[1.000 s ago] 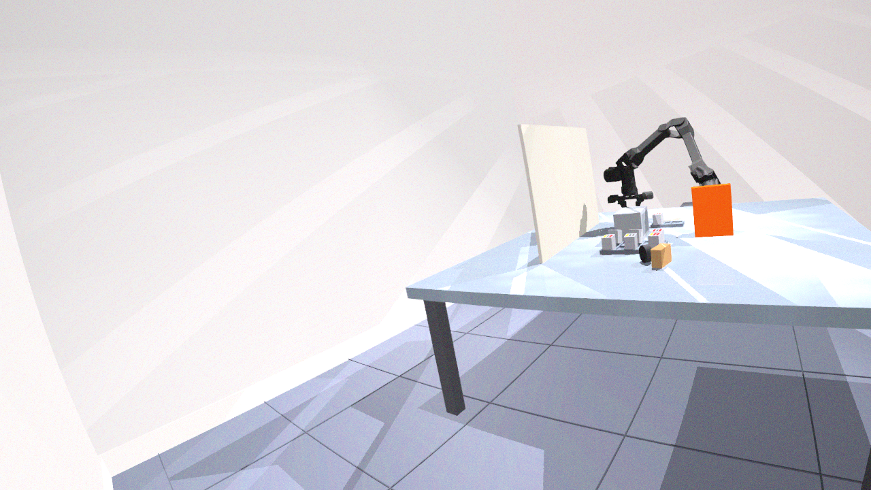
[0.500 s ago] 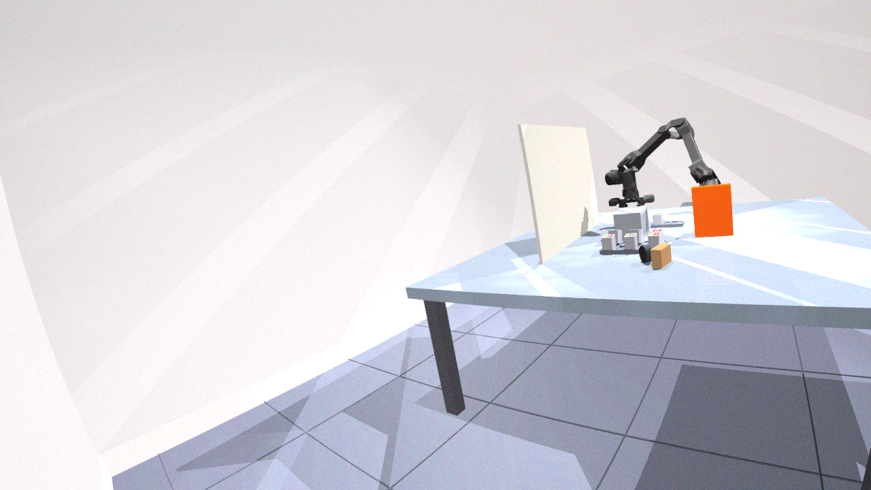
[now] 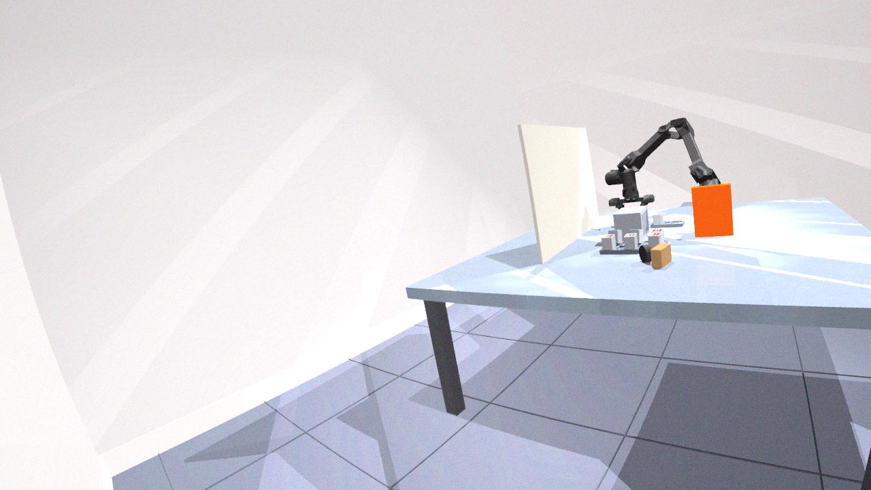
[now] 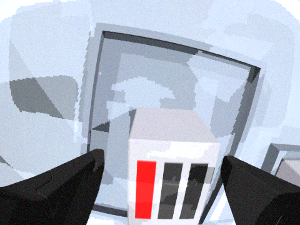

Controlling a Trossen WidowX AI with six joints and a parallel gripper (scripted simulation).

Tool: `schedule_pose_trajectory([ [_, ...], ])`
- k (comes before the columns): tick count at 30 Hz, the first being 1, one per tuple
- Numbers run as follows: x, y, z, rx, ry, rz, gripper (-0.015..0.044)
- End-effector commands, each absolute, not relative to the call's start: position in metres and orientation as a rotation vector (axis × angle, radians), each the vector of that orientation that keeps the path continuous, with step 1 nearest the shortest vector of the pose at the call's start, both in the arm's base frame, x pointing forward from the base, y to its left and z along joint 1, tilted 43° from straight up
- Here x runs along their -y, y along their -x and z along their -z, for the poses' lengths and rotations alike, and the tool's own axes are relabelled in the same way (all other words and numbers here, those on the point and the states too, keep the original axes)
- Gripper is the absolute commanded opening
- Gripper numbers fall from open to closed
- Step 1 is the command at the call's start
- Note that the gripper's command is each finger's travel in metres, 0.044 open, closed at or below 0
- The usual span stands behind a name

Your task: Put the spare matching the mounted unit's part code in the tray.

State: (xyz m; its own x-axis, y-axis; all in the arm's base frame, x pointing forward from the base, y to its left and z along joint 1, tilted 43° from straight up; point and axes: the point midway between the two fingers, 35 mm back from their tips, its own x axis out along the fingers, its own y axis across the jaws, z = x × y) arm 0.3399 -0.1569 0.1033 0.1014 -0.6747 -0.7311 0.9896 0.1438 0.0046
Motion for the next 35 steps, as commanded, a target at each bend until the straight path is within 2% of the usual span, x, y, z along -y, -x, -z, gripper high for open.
schedule_pose_trajectory([
  [1, 0.157, -0.34, -0.104, -0.669, -0.586, 1.339, 0.042],
  [2, 0.157, -0.34, -0.104, -0.669, -0.586, 1.339, 0.044],
  [10, 0.086, -0.329, -0.178, -0.677, -0.586, 1.333, 0.044],
  [35, 0.087, -0.331, -0.176, -0.681, -0.585, 1.326, 0.044],
])
